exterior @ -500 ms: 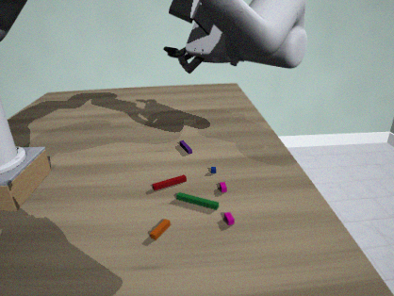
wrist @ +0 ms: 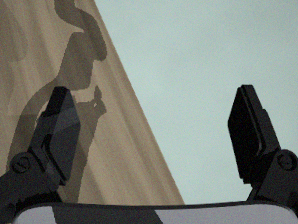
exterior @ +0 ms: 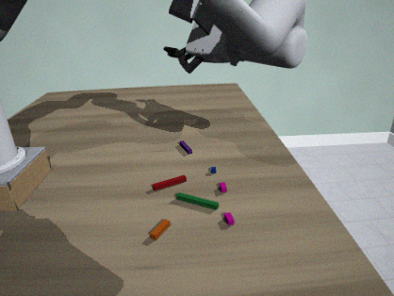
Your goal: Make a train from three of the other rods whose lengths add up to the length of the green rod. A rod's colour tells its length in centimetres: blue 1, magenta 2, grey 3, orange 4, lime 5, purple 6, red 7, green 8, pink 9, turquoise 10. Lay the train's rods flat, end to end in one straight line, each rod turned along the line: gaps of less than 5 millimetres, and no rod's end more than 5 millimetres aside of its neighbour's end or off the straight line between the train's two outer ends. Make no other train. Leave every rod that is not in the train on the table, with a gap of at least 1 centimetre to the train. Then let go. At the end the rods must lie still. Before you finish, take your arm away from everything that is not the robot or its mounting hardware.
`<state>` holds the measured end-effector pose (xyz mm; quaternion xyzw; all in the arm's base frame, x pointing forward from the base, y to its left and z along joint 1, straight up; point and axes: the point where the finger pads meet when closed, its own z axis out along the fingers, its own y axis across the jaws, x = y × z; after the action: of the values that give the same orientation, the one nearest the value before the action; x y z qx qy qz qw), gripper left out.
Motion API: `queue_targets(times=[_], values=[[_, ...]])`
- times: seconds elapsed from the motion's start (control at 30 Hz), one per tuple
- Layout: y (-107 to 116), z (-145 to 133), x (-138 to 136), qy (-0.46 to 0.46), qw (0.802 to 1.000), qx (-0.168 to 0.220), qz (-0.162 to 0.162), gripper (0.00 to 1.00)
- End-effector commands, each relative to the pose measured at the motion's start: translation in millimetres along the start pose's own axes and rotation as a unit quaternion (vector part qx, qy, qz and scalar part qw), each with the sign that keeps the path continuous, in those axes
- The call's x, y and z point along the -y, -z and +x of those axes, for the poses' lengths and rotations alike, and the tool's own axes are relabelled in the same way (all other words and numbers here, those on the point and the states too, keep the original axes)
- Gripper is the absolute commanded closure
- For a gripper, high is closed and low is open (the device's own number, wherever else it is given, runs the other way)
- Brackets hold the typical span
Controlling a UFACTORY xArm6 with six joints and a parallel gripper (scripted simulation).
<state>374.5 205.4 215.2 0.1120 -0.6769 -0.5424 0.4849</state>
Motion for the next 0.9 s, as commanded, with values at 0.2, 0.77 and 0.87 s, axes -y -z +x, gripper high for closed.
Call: queue_targets(times=[0.2, 0.77, 0.87], values=[[0.5, -2.5, 4.2, -0.018, 1.0, 0.01, 0.009, 0.0], [11.8, -25.2, 69.2, -0.224, 0.963, 0.125, 0.087, 0.0], [15.4, -27.5, 80.8, -0.257, 0.95, 0.146, 0.099, 0.0]])
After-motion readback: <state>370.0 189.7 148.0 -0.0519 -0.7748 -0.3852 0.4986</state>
